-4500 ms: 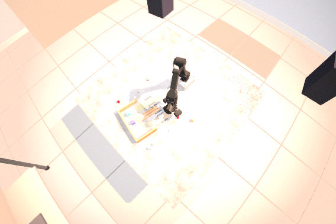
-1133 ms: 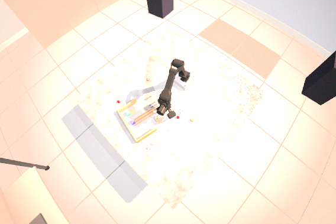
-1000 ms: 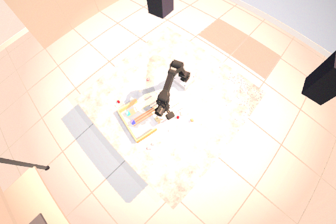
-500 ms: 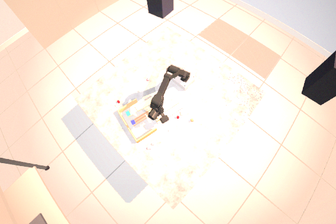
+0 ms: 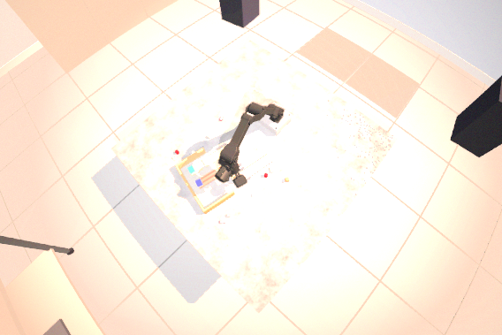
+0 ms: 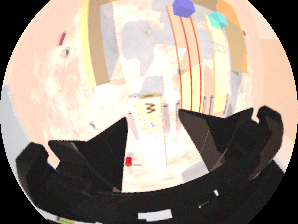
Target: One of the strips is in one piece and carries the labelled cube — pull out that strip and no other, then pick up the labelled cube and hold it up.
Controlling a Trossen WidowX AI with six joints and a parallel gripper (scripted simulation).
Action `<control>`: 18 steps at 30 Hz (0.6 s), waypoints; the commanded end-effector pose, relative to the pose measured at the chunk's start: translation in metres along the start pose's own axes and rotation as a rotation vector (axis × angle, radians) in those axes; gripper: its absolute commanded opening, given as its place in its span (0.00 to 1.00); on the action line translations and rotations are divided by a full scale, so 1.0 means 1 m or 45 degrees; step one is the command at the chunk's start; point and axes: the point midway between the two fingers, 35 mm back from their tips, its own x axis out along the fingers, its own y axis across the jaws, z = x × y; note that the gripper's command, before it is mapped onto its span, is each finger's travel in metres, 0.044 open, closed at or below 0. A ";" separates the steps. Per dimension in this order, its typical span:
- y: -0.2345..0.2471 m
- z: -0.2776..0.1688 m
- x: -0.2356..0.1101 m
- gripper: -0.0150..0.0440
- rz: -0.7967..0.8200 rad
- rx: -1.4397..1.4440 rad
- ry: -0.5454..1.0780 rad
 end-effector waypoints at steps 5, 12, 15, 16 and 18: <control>0.001 0.001 0.014 0.68 0.004 -0.006 0.003; 0.001 0.001 0.025 0.68 0.004 -0.006 0.003; 0.000 0.001 0.030 0.68 0.004 -0.006 0.003; 0.000 0.001 0.032 0.68 0.004 -0.006 0.003; 0.000 0.001 0.035 0.68 0.004 -0.006 0.003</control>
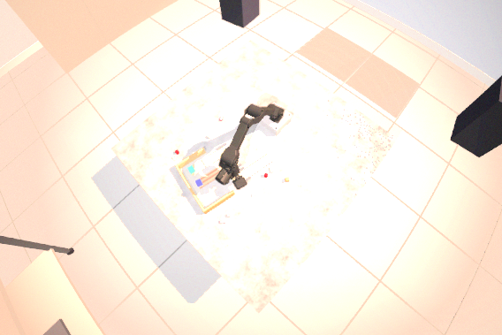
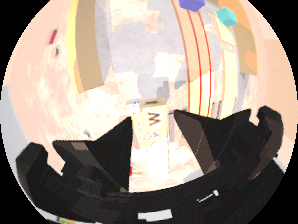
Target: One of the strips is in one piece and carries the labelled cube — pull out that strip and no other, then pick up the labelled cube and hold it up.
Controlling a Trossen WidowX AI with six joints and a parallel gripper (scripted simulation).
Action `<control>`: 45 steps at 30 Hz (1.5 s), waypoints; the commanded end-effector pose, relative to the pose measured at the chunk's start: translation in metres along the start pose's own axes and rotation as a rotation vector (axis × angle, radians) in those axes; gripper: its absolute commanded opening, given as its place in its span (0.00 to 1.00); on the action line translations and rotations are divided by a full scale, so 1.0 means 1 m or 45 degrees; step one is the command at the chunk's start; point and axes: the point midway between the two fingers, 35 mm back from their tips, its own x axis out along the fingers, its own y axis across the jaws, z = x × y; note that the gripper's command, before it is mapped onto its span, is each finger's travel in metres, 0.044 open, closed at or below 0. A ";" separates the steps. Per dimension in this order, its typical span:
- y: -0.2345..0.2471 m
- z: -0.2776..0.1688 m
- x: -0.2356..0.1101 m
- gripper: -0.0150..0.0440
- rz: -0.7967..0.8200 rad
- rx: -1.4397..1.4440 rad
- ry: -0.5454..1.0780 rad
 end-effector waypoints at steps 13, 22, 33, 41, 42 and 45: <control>-0.001 -0.002 0.022 0.68 0.003 -0.006 0.005; -0.001 -0.001 0.019 0.44 -0.002 0.000 0.003; -0.007 -0.015 0.007 0.25 -0.001 -0.002 0.005; -0.019 -0.040 -0.013 0.25 -0.001 -0.005 0.010; -0.021 -0.044 -0.015 0.25 -0.001 -0.005 0.010; -0.026 -0.053 -0.021 0.25 0.000 -0.006 0.012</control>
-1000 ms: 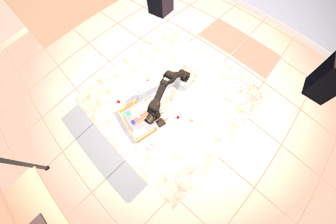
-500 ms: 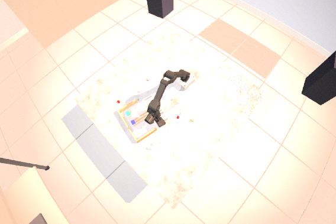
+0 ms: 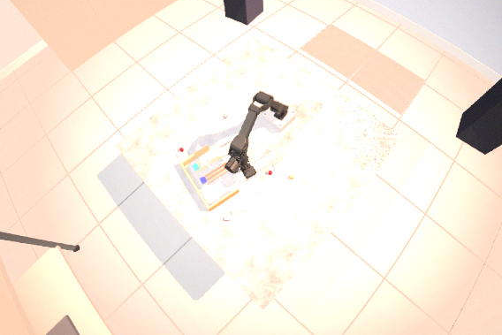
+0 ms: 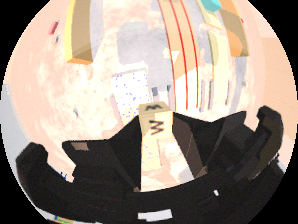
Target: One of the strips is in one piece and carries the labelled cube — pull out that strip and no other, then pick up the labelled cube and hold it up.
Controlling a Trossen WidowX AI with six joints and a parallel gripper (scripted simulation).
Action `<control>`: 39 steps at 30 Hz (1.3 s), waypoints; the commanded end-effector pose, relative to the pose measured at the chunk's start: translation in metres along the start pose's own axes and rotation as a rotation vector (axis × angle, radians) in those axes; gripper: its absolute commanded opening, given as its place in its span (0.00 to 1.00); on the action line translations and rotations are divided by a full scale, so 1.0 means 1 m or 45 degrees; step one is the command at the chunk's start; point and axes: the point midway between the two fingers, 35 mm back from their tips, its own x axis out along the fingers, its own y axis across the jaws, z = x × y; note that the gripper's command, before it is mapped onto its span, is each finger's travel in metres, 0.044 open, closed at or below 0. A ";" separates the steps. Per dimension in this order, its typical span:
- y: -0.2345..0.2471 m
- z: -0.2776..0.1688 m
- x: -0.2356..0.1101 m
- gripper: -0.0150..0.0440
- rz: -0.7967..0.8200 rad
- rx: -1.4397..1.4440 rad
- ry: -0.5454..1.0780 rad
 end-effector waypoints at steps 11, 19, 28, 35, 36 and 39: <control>-0.015 -0.034 -0.009 0.25 0.001 0.000 0.009; -0.027 -0.060 -0.009 0.25 0.000 0.000 0.013; -0.040 -0.089 -0.006 0.25 -0.002 0.000 0.016; -0.040 -0.088 -0.033 0.25 -0.002 0.000 0.016; -0.040 -0.088 -0.038 0.25 -0.002 0.000 0.016; -0.040 -0.089 -0.042 0.25 -0.002 0.000 0.016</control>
